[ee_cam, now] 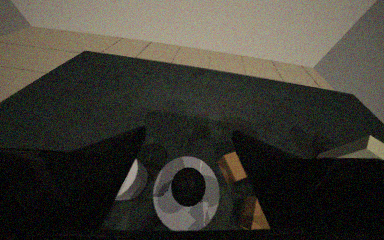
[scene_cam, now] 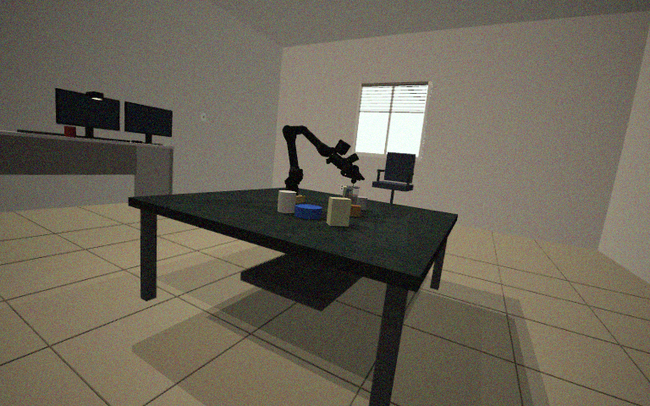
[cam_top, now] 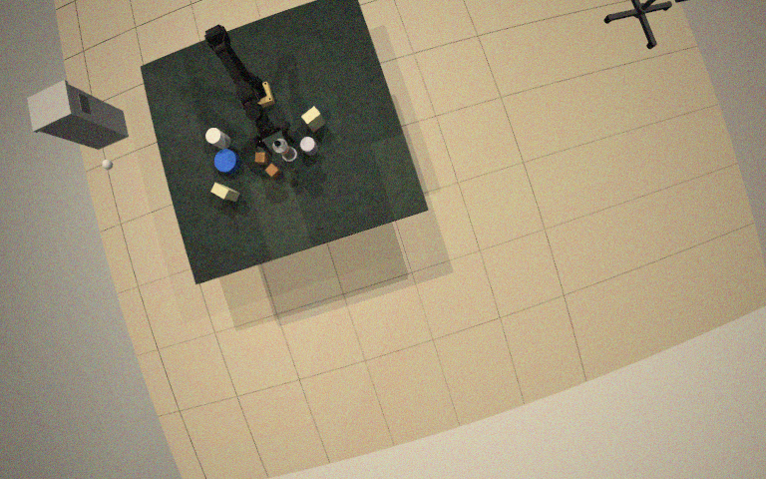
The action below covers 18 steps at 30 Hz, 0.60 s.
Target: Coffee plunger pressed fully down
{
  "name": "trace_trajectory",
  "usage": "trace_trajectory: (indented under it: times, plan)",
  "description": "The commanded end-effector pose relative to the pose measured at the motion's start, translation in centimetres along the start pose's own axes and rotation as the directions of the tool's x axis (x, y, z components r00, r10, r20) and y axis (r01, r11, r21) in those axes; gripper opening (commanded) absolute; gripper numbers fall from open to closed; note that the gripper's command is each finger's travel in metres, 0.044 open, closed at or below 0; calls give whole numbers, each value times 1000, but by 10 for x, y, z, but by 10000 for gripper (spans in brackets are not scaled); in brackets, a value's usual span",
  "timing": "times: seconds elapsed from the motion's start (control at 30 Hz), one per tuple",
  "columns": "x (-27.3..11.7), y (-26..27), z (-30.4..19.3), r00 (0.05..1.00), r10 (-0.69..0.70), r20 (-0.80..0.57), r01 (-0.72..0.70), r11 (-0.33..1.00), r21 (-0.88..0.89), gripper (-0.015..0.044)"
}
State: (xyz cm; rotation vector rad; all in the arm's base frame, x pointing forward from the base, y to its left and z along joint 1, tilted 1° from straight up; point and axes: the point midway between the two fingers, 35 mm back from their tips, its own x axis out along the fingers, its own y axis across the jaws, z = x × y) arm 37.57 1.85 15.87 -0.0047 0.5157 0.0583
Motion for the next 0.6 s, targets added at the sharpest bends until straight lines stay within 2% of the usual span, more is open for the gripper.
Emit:
trace_trajectory:
  times: [0.0, 0.13, 0.57]
  plan:
    - [-30, -1, 24, 1000, -2, 9, 2, 1000, 0, 440]
    - [-67, -1, 41, 1000, 3, 2, -3, 1000, 8, 440]
    - [-66, 0, 38, 1000, 7, 1, -7, 1000, 6, 440]
